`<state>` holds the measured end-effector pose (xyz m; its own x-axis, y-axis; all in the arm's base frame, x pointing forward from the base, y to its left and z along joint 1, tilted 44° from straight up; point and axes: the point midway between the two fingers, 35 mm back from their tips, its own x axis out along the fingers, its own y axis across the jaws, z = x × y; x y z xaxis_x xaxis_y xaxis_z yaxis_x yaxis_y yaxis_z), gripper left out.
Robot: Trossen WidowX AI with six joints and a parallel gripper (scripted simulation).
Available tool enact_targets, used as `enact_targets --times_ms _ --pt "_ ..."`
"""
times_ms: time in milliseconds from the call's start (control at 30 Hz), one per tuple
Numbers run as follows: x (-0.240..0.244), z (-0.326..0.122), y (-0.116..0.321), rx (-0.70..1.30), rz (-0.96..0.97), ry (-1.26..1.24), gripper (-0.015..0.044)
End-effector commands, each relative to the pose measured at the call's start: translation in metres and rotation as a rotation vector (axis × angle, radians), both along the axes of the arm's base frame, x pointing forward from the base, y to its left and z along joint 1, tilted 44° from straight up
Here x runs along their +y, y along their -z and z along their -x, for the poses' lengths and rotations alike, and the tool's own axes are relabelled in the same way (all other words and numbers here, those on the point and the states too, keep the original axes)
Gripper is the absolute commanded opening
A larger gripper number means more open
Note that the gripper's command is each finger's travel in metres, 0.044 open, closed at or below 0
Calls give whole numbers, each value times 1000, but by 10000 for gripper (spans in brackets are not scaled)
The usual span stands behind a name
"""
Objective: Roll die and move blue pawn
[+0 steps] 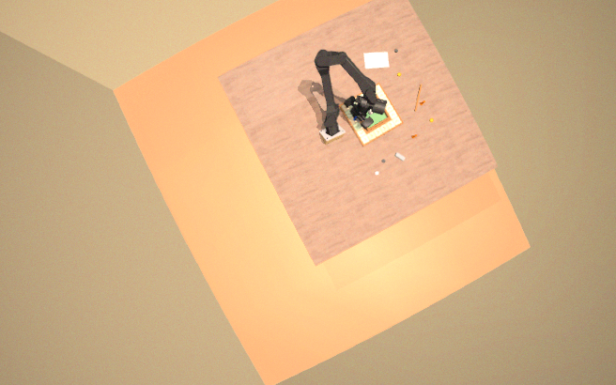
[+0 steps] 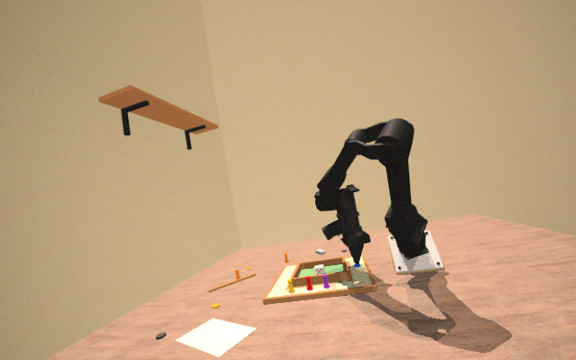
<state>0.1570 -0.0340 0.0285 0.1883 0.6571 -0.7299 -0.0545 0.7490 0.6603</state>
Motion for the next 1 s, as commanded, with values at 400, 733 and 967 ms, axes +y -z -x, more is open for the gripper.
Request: enact_targets --times_ms 400,733,967 --pt "8 -2 8 -1 0 -1 131" --pt "-24 7 -26 8 -8 0 394" --pt "-41 7 -37 34 -13 28 440"
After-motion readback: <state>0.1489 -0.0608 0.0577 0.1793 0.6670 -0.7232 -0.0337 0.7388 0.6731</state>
